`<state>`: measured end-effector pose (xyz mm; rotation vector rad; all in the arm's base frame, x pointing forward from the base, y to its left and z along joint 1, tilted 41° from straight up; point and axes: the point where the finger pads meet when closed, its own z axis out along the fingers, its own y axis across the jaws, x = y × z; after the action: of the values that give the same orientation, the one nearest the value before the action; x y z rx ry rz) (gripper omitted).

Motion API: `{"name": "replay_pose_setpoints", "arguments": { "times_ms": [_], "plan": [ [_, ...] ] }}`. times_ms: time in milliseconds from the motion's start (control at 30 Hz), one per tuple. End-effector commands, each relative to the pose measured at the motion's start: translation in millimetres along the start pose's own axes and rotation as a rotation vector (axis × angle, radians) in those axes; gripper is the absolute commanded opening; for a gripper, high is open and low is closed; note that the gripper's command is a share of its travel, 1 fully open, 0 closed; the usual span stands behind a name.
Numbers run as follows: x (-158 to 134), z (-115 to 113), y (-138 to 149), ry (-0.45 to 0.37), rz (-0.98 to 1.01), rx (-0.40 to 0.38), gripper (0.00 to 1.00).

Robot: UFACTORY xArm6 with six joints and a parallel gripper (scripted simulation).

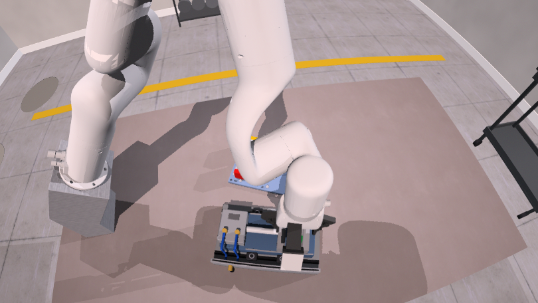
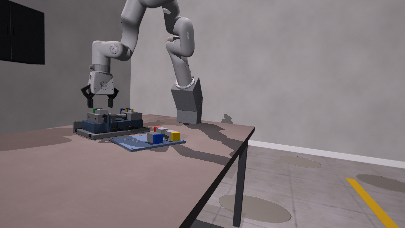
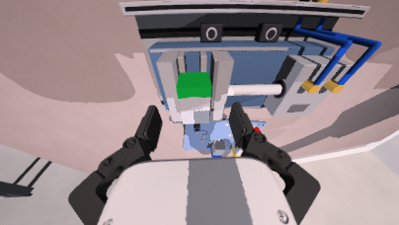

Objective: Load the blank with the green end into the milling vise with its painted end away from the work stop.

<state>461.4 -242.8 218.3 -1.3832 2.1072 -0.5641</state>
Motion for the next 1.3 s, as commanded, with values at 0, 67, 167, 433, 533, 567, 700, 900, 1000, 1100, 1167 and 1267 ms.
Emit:
{"name": "replay_pose_setpoints", "arguments": {
  "times_ms": [0, 67, 167, 433, 533, 567, 700, 900, 1000, 1100, 1167, 1267],
  "plan": [
    [0.1, -2.2, -1.4, 0.001, 0.000, 0.003, 1.00],
    [0.1, -2.8, -1.4, 0.001, 0.000, 0.003, 1.00],
    [0.1, -2.8, -1.4, 0.001, 0.000, 0.003, 1.00],
    [0.1, -3.9, -1.4, 0.001, -0.001, 0.003, 1.00],
    [0.1, -4.8, -1.4, 0.001, -0.001, 0.003, 1.00],
    [0.1, -5.1, -1.4, 0.001, -0.001, 0.003, 1.00],
    [0.1, -5.7, -1.4, 0.001, -0.001, 0.003, 1.00],
    [0.1, -6.1, -1.4, 0.001, -0.001, 0.003, 1.00],
    [0.1, -7.4, -1.4, 0.001, -0.001, 0.003, 1.00],
    [0.1, -8.8, -1.4, 0.001, -0.001, 0.003, 1.00],
    [0.1, -9.7, -1.4, 0.001, -0.001, 0.003, 1.00],
    [0.1, -10.1, -1.4, 0.001, -0.001, 0.003, 1.00]
  ]
}}
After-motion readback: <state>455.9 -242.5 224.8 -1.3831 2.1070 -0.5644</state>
